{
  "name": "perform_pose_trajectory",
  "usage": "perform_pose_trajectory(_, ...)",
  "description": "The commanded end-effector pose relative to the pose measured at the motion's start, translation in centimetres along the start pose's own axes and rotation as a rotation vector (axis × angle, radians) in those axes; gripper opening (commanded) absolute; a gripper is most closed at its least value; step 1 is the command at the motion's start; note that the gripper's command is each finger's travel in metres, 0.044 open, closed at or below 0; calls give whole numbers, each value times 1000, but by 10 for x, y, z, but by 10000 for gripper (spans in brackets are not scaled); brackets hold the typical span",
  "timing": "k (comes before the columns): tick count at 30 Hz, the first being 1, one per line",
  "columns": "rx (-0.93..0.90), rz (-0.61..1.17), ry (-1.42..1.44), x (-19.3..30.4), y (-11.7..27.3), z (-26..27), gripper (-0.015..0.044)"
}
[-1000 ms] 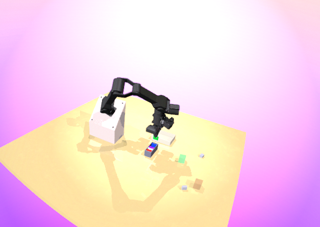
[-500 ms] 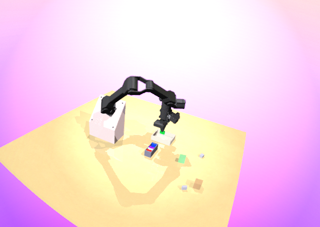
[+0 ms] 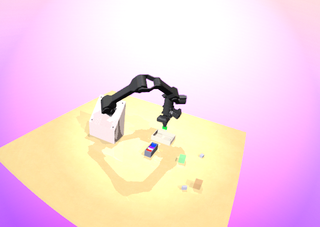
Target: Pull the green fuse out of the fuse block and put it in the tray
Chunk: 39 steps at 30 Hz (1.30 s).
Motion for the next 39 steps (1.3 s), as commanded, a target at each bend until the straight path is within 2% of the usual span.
perform_pose_trajectory(1,-4,1,-12,-1,-1,3,0)
perform_pose_trajectory(27,-1,2,-12,-1,-41,3,0)
perform_pose_trajectory(39,-7,3,-22,-2,-37,2,315)
Point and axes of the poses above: the point midway between the two fingers, 35 mm back from their tips, its own y axis back along the fingers, its own z axis across the jaws, x = y × z, the point moved 5 cm from there along y, back along the fingers, and after that the axes turned 10 degrees about y, right-handed, at the moved point
